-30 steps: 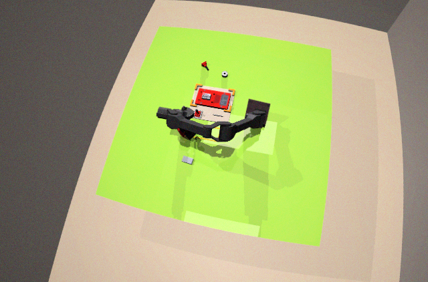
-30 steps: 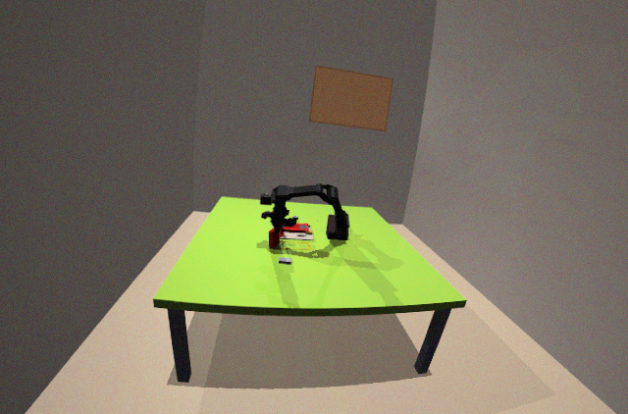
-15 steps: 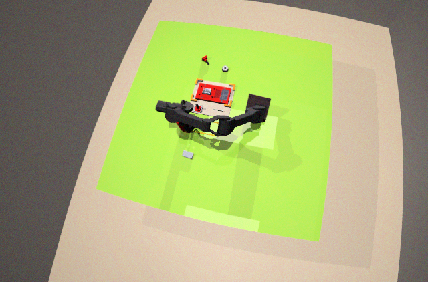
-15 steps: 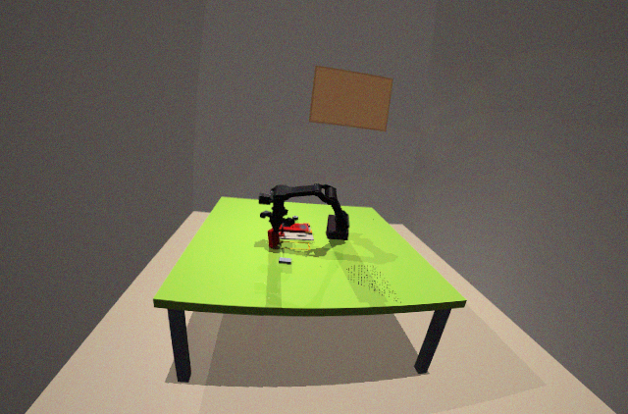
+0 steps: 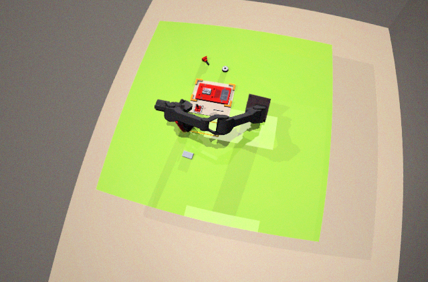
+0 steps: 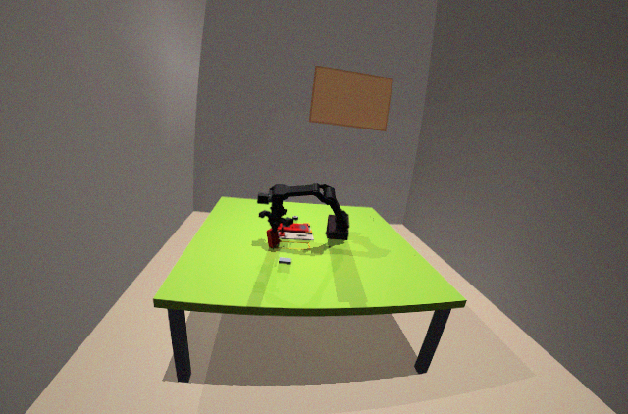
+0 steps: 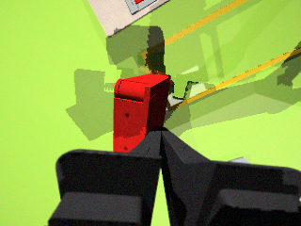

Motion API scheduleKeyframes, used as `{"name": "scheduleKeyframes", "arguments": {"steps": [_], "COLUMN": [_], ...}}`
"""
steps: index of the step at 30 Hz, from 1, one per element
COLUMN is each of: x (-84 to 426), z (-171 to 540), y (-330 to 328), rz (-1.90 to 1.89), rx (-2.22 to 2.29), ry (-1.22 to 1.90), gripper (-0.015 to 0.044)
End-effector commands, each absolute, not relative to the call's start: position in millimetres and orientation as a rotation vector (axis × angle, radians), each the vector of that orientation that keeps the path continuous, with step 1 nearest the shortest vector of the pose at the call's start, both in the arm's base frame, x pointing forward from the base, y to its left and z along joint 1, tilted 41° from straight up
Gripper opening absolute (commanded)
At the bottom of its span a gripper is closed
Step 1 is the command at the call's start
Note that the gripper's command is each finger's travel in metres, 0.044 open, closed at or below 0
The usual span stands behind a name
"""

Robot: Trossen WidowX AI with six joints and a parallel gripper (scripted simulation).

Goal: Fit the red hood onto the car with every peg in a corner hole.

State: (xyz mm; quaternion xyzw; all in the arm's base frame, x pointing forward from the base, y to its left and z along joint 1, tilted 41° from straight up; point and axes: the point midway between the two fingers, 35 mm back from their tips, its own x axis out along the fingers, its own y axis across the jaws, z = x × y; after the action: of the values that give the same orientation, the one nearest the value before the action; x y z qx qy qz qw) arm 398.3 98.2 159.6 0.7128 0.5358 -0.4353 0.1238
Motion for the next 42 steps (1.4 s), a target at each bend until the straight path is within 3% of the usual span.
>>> {"name": "scheduleKeyframes", "arguments": {"steps": [1, 21, 32, 42], "x": [401, 410, 404, 406], "z": [156, 153, 213, 208], "y": [98, 93, 42, 41], "rz": [-1.271, -1.270, -1.264, -1.271], "rx": [2.074, 2.074, 2.149, 2.155], "ry": [1.573, 1.572, 1.513, 1.500], "gripper": [0.0000, 0.0000, 0.0000, 0.0000]}}
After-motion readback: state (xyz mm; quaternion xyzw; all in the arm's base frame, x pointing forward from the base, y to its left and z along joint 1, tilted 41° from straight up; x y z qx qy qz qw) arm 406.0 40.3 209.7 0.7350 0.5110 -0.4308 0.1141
